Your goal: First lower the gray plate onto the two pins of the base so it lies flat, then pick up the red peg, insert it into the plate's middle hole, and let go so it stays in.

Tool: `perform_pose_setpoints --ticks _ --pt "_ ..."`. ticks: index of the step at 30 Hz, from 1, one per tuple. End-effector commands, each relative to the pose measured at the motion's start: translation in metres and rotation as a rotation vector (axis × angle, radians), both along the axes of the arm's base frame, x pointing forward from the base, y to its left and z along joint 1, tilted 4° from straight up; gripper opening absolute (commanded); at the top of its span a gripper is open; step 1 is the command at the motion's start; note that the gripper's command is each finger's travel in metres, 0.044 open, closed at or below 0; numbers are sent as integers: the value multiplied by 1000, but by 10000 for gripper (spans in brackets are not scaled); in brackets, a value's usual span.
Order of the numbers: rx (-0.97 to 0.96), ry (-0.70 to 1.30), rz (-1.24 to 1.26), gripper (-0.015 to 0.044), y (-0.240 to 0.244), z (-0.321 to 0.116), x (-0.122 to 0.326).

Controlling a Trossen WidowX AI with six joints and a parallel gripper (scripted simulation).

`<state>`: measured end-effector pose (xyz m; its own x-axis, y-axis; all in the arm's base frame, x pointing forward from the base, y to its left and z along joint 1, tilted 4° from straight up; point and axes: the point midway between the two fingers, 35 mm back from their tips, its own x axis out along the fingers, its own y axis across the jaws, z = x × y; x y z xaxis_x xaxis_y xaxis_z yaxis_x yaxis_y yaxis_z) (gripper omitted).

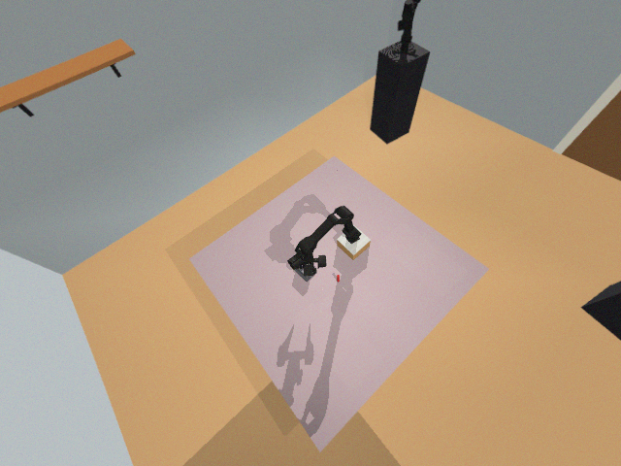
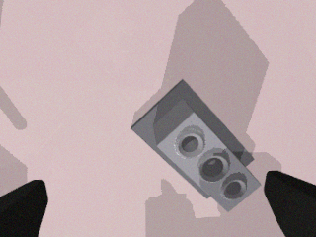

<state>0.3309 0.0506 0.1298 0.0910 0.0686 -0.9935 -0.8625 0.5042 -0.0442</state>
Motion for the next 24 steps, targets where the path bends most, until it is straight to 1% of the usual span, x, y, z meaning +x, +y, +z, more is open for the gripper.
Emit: perform_pose_setpoints --ticks 1,24 --pt "47 65 -663 440 46 -5 -45" --pt "125 131 -1595 440 90 -10 -103"
